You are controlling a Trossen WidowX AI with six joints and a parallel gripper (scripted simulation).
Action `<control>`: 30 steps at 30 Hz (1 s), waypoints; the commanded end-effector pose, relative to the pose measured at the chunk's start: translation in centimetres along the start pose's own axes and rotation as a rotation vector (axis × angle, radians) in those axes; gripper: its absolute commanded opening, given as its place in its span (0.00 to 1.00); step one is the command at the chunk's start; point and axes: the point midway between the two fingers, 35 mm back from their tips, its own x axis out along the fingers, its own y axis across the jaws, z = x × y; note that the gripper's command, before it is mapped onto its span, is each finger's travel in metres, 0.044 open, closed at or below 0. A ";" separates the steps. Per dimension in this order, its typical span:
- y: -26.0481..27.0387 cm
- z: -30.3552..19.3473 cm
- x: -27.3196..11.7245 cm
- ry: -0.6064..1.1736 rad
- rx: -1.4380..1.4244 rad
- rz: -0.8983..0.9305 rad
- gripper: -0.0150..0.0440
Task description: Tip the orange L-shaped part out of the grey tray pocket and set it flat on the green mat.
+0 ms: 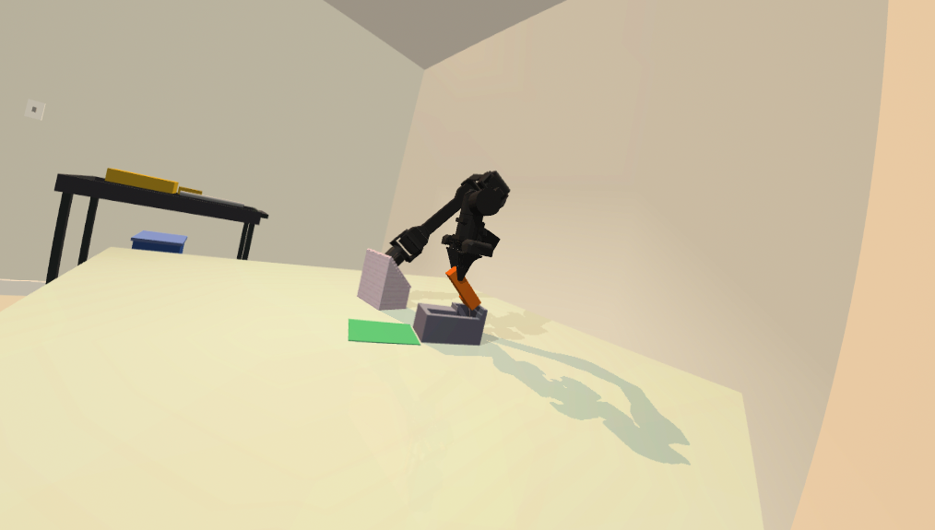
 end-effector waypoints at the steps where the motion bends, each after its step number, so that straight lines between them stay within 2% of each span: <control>1: -0.1 -0.1 -0.5 0.003 -0.004 -0.005 0.25; 12: 0.0 -1.1 -0.7 0.004 -0.004 -0.005 0.25; 30: 0.8 -11.5 -0.5 0.009 -0.003 -0.006 0.25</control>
